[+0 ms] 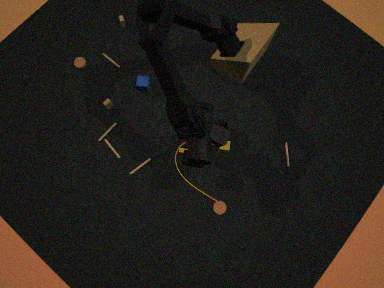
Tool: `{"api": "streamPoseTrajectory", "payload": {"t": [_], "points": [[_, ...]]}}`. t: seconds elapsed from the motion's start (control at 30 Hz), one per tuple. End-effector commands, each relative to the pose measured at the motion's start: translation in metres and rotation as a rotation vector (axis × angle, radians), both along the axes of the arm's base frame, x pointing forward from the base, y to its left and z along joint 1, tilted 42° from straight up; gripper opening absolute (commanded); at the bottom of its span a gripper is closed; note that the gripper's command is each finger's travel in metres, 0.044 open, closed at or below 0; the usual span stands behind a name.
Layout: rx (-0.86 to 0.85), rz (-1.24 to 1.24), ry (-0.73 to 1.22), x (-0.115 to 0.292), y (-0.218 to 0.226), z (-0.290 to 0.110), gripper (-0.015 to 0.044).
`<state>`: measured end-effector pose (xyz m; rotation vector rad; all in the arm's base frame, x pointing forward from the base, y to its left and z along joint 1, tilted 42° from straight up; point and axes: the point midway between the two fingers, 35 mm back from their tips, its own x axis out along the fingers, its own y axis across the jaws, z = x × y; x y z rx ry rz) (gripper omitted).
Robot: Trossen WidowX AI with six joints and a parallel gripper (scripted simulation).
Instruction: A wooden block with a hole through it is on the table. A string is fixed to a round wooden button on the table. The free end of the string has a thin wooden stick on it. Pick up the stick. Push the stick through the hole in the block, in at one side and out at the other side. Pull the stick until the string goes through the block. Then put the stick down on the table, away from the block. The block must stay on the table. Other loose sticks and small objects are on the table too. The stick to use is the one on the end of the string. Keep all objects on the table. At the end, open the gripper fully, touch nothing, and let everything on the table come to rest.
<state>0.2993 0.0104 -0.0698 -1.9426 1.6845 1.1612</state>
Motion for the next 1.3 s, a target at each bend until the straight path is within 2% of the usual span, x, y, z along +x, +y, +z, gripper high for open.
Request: {"api": "streamPoseTrajectory", "payload": {"t": [0.0,1.27], "points": [[0.005,-0.001,0.003,-0.002,0.003,-0.003,0.0000],[0.007,-0.001,0.003,-0.020,0.043,-0.035,0.0000]]}}
